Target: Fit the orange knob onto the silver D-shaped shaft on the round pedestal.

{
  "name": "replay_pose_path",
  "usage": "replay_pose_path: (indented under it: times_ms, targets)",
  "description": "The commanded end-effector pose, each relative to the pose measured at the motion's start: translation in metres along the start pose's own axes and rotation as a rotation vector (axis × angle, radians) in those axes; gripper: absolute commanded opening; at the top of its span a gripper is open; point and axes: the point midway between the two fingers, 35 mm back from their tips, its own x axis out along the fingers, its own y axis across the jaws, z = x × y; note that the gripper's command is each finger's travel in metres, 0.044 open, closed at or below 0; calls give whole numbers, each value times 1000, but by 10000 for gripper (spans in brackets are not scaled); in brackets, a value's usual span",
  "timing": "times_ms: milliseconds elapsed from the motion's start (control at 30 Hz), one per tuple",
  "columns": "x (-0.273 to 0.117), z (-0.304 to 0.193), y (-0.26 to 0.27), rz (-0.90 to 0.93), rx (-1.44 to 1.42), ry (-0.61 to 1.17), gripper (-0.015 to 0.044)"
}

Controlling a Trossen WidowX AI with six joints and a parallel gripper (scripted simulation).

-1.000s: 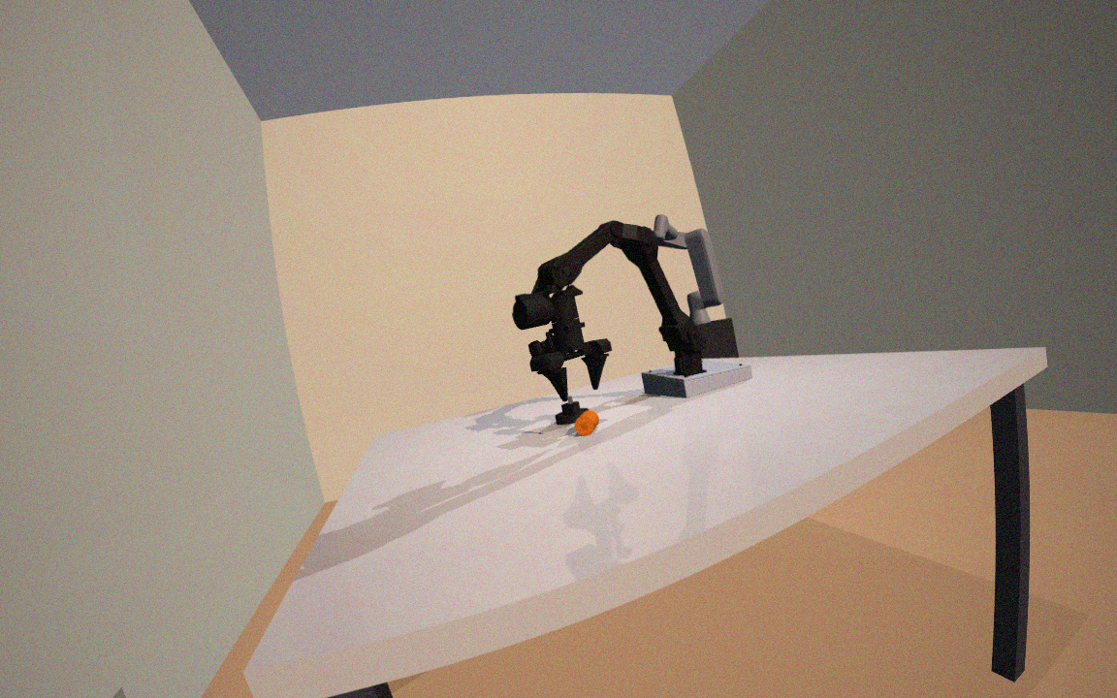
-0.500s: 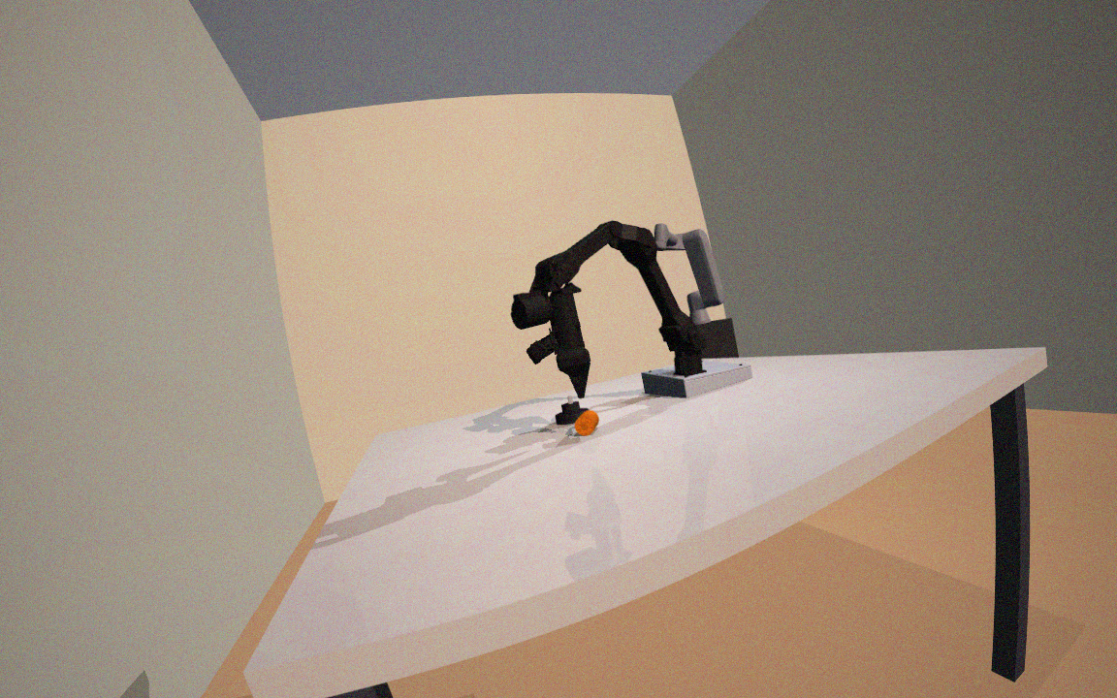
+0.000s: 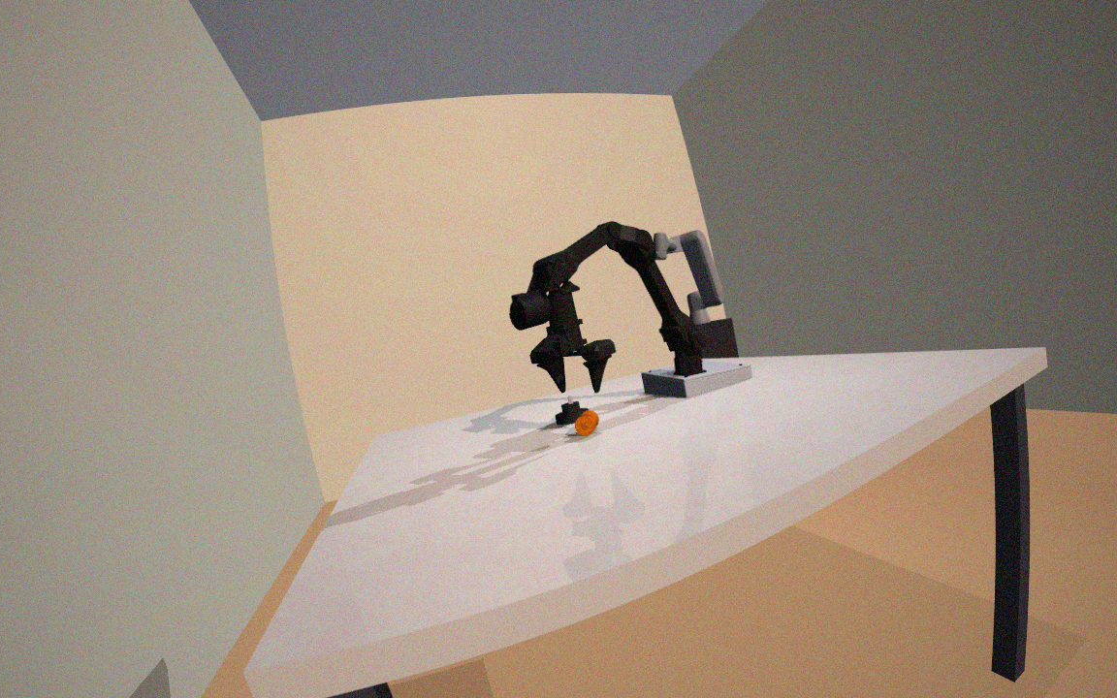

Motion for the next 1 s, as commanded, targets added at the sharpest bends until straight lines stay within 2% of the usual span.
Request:
replay_pose_path:
  times_ms: [0,433,600,967]
  targets:
    - [6,3,2,-7,-514,50,440]
    - [6,2,1,-7,-514,50,440]
    - [29,4,2,-6,-514,50,440]
    - [38,5,3,-6,-514,50,440]
